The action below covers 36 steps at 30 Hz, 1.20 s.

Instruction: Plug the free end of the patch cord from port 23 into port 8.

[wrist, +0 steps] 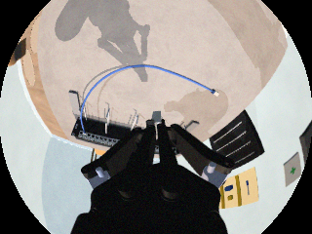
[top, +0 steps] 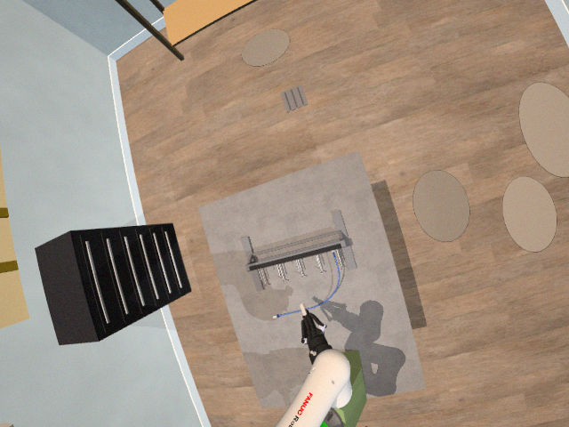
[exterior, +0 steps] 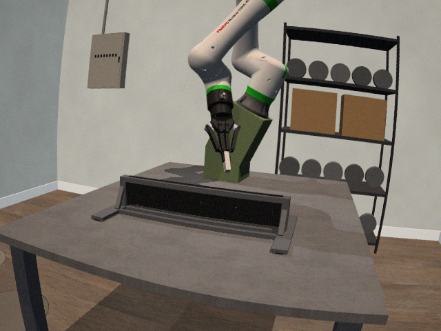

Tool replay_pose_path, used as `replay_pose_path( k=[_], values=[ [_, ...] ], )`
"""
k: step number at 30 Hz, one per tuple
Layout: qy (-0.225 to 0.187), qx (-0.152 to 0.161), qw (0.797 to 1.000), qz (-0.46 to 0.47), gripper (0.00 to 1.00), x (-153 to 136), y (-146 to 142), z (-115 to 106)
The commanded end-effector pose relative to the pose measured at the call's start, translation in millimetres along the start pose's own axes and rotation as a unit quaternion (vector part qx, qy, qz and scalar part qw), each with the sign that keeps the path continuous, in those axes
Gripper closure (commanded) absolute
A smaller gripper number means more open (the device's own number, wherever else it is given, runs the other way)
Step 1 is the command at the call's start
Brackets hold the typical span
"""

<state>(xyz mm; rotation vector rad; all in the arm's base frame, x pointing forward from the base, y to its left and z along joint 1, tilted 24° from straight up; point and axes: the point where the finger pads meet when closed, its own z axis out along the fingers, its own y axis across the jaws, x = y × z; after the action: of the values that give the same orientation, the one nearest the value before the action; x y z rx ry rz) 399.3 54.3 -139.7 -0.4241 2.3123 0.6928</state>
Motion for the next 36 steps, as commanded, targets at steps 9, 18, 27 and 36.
replay_pose_path(
  k=[9,18,27,36],
  values=[
    [0.136,-0.083,0.977,-0.144,1.0,28,73,14],
    [0.201,-0.114,0.939,-0.255,1.0,32,103,18],
    [0.244,-0.132,0.881,-0.383,1.0,15,135,27],
    [0.25,-0.14,0.822,-0.492,1.0,-15,177,41]
  ],
)
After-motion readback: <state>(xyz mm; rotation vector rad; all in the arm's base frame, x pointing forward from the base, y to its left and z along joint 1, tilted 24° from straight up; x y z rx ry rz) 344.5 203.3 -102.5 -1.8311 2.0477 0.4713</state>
